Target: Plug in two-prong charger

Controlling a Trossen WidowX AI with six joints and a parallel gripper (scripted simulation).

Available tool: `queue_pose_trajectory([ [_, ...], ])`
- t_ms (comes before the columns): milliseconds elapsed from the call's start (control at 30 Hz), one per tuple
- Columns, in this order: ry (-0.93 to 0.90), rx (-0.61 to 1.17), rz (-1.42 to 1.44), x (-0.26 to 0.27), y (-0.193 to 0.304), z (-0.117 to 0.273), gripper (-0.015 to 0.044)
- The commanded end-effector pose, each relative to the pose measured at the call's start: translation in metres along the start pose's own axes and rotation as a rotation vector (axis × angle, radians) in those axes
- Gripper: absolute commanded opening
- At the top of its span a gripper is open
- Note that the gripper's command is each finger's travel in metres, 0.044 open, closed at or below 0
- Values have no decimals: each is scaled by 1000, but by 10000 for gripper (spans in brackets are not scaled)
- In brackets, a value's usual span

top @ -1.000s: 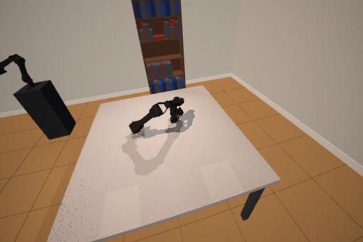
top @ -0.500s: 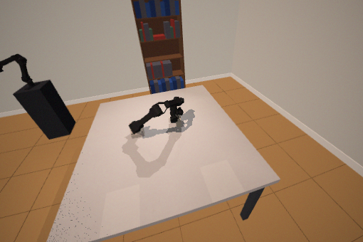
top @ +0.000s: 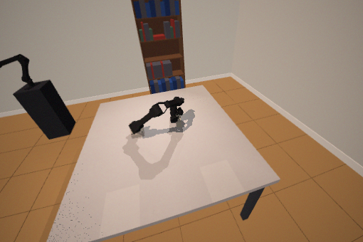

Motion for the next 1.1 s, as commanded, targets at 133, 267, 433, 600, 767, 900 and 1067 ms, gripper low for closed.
queue_pose_trajectory([
  [133, 8, -52, -26, -3, -11, 4, 0],
  [267, 8, -52, -26, -3, -10, 4, 0],
  [433, 8, -52, -26, -3, -10, 3, 0],
  [600, -1, 0, 0, 0, 0, 0, 0],
  [767, -1, 0, 0, 0, 0, 0, 0],
  [900, -1, 0, 0, 0, 0, 0, 53],
  [1067, -1, 0, 0, 0, 0, 0, 184],
])
Point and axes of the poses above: the point midway between the two fingers, 35 mm back from their tips, its own z axis back along the fingers, its own x axis across the jaws, y = z × x, the point moved 9 cm from there along z, back along the fingers, and after that the axes turned 10 degrees about z, right-handed, at the moved point
